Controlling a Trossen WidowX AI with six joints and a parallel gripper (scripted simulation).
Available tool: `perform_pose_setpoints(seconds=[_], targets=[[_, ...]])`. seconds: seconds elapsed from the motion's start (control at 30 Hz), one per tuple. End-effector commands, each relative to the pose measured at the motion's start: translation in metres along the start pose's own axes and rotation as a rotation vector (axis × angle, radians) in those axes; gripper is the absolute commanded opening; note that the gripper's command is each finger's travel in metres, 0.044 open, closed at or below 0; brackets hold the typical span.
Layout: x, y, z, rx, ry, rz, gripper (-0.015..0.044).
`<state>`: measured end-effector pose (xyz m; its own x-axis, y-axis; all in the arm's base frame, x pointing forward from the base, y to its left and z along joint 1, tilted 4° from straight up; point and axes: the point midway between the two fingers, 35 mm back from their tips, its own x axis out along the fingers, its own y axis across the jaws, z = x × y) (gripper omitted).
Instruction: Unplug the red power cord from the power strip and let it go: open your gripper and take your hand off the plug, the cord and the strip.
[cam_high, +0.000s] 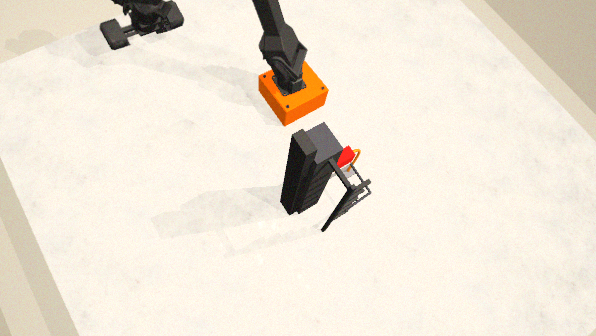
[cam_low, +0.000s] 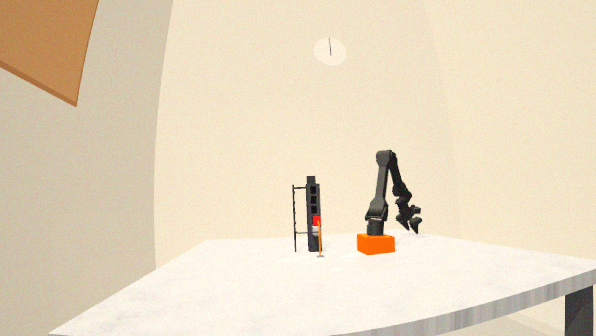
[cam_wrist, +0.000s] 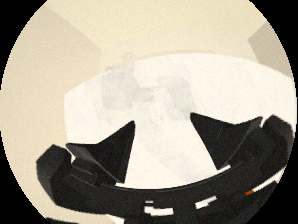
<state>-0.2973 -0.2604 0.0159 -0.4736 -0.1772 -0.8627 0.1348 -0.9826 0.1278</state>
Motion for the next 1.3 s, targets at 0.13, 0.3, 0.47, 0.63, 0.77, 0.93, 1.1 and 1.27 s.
perform_pose_setpoints(seconds=[0.13,0.3,0.47,0.63,0.77,0.93,1.1,1.27], targets=[[-0.011,0.025,-0.016,-0.134,0.016,0.044,0.0269],[-0.029,0.057,-0.040,-0.327,0.034,0.109,0.0160],[-0.051,0.088,-0.071,-0.542,0.048,0.183,0.0160],[-0.076,0.114,-0.105,-0.760,0.057,0.259,0.0160],[-0.099,0.135,-0.133,-0.922,0.051,0.335,0.0160],[-0.131,0.156,-0.171,-1.124,0.037,0.432,0.0160],[-0.161,0.174,-0.202,-1.262,0.010,0.529,0.0160],[-0.211,0.196,-0.246,-1.406,-0.046,0.693,0.0160]])
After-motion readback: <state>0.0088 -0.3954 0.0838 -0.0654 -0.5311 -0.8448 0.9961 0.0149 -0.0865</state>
